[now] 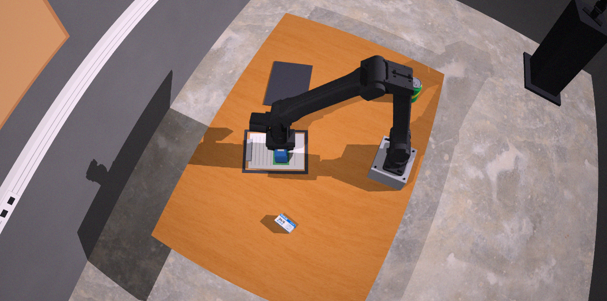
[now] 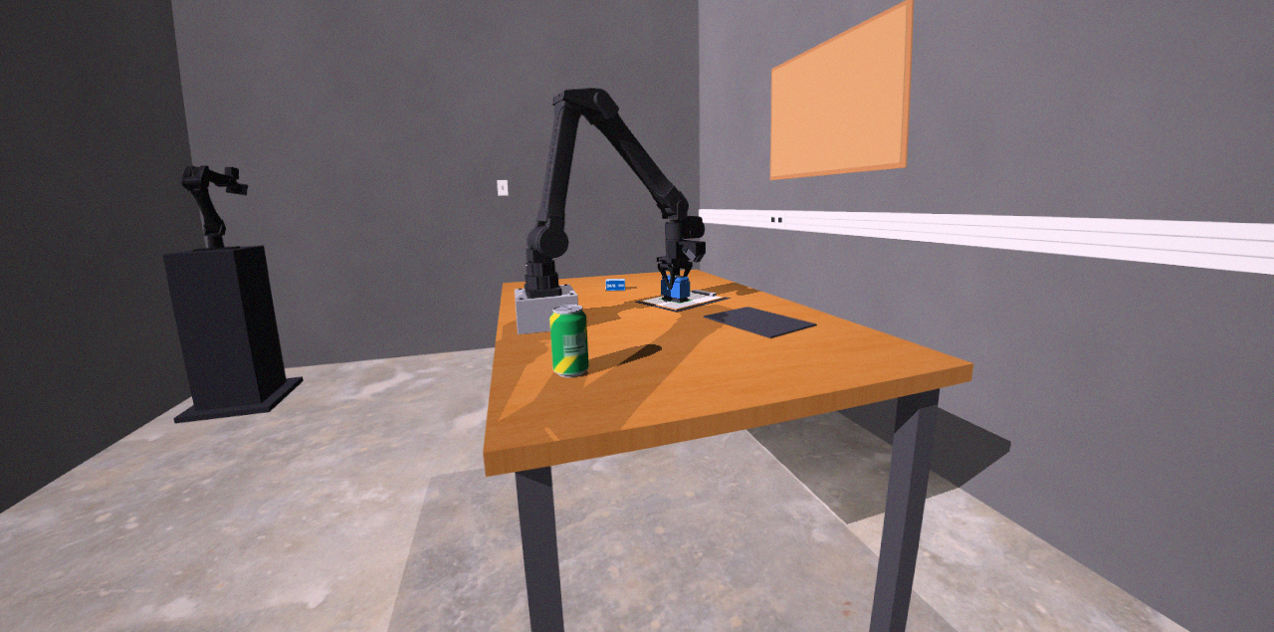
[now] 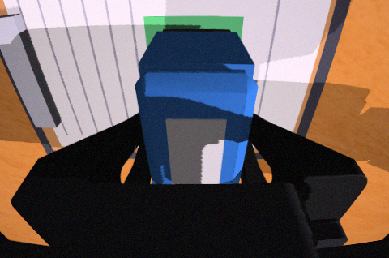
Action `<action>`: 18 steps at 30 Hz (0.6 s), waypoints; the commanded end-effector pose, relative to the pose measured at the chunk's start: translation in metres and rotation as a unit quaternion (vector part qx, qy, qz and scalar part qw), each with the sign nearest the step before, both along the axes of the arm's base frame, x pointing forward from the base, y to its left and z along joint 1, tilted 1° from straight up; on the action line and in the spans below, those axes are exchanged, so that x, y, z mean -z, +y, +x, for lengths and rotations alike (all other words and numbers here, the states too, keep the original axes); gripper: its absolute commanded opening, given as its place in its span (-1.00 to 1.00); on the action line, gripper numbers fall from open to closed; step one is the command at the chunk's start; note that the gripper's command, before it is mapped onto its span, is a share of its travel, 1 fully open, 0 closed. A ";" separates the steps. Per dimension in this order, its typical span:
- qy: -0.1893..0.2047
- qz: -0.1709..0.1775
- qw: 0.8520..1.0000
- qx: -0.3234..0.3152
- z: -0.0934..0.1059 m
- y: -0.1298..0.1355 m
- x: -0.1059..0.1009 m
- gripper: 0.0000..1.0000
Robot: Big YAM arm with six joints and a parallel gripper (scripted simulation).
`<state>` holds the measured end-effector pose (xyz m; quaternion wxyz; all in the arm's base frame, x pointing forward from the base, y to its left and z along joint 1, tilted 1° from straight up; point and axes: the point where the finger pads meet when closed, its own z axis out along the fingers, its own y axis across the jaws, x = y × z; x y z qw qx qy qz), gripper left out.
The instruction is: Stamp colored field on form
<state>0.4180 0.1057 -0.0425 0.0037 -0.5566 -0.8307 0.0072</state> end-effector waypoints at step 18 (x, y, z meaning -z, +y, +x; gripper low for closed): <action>-0.002 0.001 1.000 0.000 0.006 -0.001 0.025 -0.44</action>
